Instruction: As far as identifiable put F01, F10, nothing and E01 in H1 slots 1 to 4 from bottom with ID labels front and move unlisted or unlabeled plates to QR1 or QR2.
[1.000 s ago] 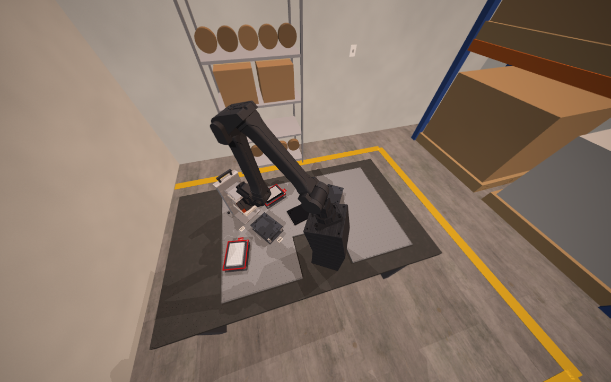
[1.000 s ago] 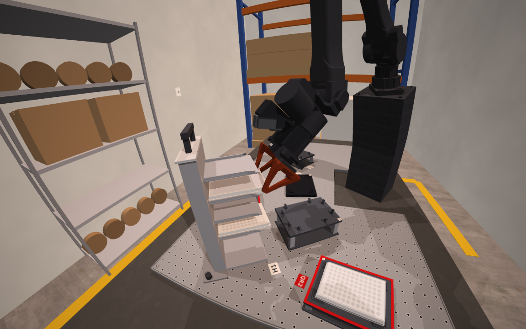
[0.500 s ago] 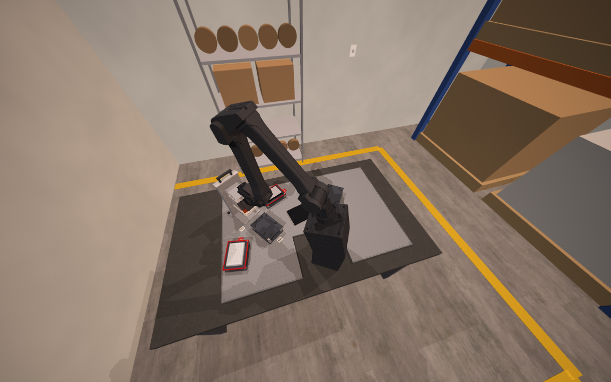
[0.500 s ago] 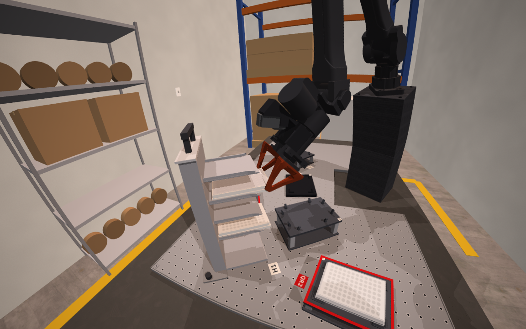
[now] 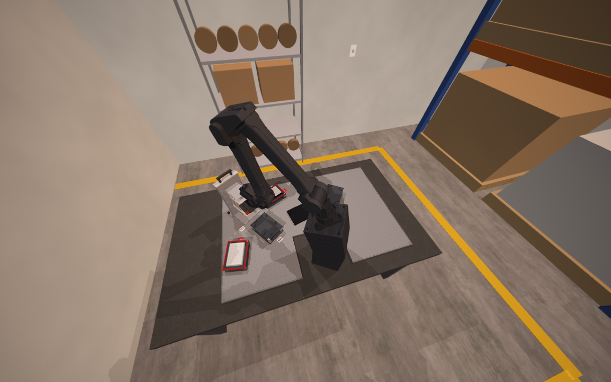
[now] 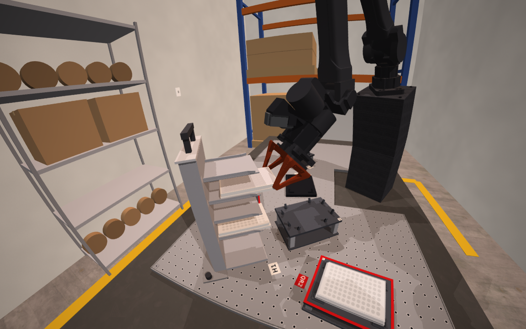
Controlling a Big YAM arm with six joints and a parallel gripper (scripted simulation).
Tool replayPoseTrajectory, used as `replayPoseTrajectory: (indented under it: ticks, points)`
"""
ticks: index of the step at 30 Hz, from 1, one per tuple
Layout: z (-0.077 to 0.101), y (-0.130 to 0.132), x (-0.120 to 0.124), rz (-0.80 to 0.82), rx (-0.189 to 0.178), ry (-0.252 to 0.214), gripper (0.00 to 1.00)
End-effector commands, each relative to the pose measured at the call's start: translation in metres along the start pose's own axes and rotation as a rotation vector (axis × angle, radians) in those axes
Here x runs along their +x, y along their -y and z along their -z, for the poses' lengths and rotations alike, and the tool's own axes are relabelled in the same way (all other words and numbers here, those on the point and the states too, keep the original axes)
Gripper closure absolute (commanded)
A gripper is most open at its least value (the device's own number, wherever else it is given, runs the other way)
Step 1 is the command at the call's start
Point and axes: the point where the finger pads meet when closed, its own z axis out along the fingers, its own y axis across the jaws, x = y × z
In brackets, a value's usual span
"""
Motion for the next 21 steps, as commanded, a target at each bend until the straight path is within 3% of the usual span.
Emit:
replayPoseTrajectory:
  ticks: [1, 21]
  points:
    - [0.005, -0.004, 0.006, -0.011, -0.008, 0.005, 0.14]
    - [0.024, -0.004, 0.022, -0.011, -0.007, 0.004, 0.14]
